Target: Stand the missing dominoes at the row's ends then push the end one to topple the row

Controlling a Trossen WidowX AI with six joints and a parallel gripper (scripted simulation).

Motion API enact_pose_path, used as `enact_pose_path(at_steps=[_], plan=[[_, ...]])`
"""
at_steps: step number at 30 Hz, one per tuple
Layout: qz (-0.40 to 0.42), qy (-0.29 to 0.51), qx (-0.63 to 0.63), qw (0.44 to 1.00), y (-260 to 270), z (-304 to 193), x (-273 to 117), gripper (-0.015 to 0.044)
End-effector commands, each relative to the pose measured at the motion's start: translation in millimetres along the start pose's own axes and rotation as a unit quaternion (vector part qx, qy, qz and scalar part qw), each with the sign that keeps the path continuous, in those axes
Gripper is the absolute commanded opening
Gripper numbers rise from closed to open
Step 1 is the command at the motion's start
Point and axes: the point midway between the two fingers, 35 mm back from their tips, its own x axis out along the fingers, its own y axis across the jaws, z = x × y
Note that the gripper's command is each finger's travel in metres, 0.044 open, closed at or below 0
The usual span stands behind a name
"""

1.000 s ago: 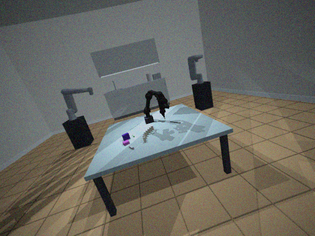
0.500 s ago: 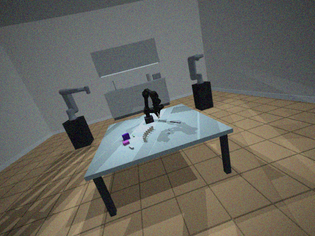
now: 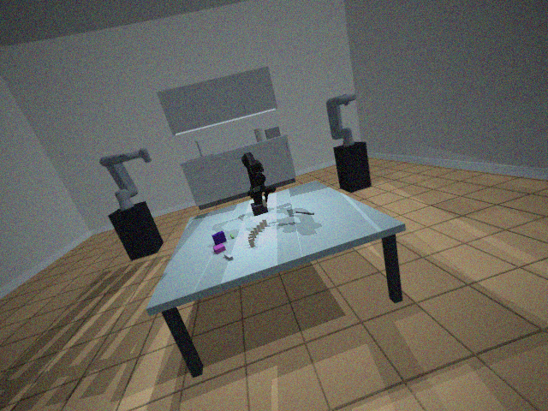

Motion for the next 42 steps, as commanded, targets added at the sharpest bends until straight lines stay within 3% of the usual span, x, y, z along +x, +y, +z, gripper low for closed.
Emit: enact_pose_path(at_steps=[1, 9, 31, 42], plan=[[0.008, -0.006, 0.107, 0.994, -16, -9, -1, 0.0107], [0.008, -0.006, 0.107, 0.994, -16, -9, 3, 0.0107], [0.008, -0.006, 0.107, 0.994, -14, -7, 125, 0.0107], [0.008, -0.006, 0.107, 0.994, -14, -8, 129, 0.0107]])
